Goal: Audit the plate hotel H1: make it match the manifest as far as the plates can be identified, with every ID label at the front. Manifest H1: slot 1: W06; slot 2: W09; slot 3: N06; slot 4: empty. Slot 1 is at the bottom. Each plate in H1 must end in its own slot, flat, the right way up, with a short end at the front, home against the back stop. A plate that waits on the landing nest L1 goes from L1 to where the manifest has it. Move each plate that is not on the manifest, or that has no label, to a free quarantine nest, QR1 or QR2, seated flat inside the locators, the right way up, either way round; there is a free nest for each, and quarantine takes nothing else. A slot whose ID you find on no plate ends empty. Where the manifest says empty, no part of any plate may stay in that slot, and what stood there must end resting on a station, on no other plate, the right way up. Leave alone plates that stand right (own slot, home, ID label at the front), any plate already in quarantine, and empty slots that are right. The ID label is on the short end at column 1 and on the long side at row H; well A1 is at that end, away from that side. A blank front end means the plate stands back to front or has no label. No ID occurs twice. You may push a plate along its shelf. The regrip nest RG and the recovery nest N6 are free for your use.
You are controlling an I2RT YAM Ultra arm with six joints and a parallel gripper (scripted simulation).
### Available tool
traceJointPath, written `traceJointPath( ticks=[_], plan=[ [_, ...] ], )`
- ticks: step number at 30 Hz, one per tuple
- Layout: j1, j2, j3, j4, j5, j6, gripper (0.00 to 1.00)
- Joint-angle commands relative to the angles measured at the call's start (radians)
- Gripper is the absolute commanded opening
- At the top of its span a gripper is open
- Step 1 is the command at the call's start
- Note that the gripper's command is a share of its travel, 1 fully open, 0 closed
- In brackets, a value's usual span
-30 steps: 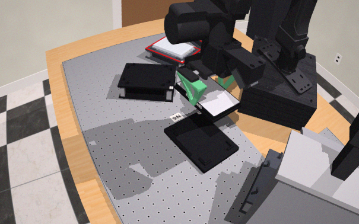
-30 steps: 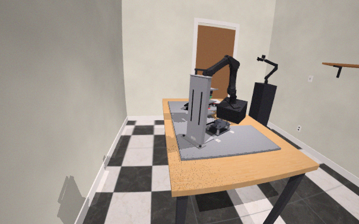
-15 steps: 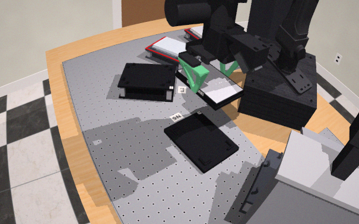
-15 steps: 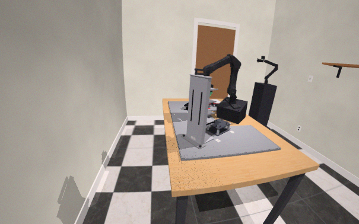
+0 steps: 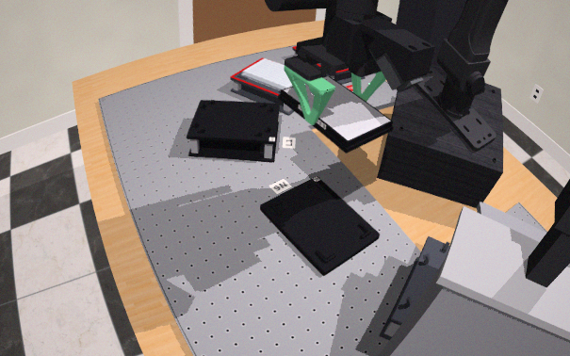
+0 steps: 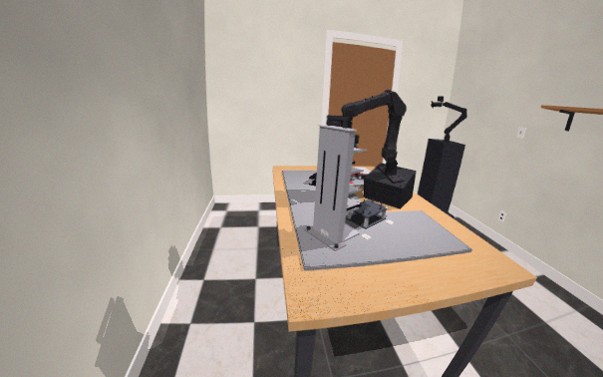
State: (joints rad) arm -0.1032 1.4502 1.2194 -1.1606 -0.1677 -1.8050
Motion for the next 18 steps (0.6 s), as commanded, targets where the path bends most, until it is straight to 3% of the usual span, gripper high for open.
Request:
traceJointPath(
  ticks=[1,8,18],
  plan=[
    [-0.016,-0.03,0.057,-0.067,-0.016,-0.013,0.86],
    [-0.014,-0.032,0.084,-0.097,-0.017,-0.017,0.86],
    [0.104,-0.041,0.093,-0.097,0.013,0.233,0.86]
  ],
)
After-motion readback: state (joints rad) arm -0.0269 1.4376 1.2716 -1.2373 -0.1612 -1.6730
